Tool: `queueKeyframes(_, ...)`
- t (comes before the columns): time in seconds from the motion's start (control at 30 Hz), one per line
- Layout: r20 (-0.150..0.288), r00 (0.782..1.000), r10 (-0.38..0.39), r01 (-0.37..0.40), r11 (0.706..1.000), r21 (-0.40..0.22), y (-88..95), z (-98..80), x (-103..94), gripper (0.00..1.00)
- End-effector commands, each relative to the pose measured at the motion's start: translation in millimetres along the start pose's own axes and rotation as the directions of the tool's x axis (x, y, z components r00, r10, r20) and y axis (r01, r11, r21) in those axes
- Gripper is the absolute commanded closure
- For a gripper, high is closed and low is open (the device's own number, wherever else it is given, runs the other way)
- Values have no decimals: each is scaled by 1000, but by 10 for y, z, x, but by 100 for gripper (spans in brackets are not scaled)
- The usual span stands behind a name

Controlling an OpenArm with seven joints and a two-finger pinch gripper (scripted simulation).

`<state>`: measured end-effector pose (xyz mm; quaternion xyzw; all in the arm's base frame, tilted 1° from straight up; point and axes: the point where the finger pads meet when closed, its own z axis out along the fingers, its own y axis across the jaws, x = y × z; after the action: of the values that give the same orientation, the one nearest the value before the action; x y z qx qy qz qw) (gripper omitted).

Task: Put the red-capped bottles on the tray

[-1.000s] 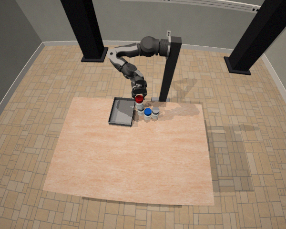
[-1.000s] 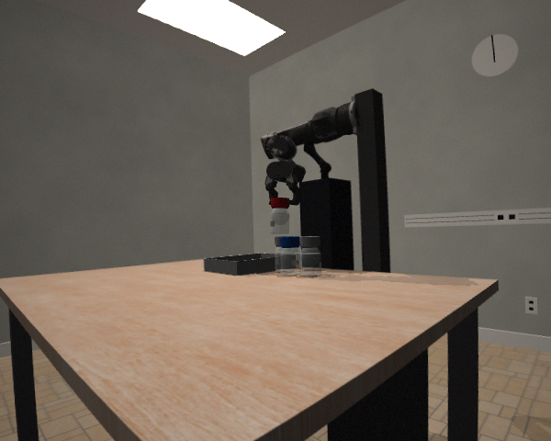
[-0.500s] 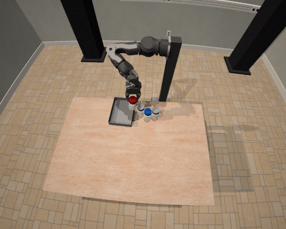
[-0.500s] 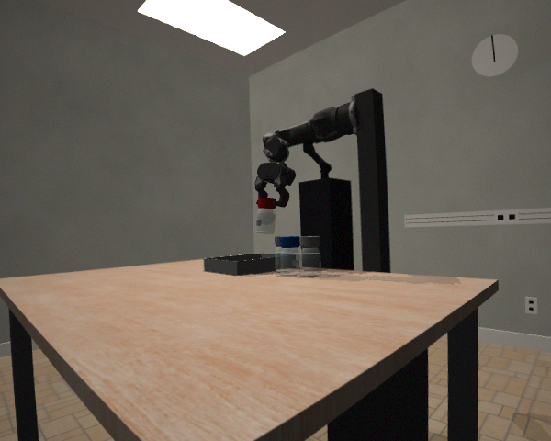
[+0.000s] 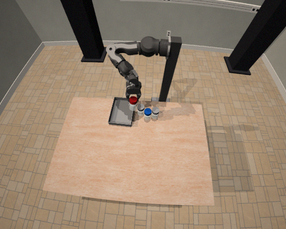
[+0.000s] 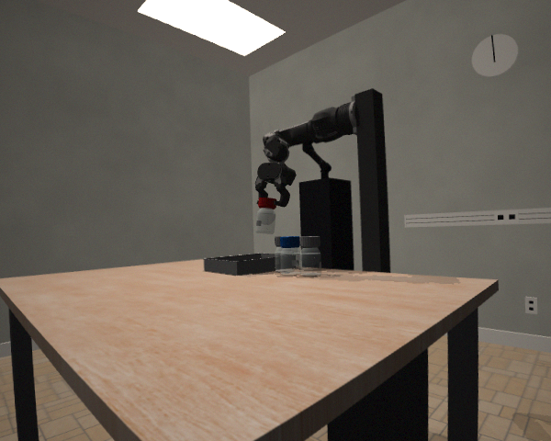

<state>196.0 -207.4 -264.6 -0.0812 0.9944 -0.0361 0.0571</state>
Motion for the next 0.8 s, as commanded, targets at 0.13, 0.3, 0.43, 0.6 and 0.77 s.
queueKeyframes(0.13, -99, 989, -111, 103, 991, -81, 6, -8, -4, 100)
queueKeyframes(0.3, -12, 1000, -20, 19, 1000, -14, 3, -7, -9, 100)
queueKeyframes(0.43, -36, 998, -43, 42, 999, -30, 5, -8, -6, 100)
queueKeyframes(0.6, -54, 997, -62, 59, 997, -43, 7, -8, -4, 100)
queueKeyframes(0.77, -54, 997, -62, 59, 997, -43, 7, -8, -4, 100)
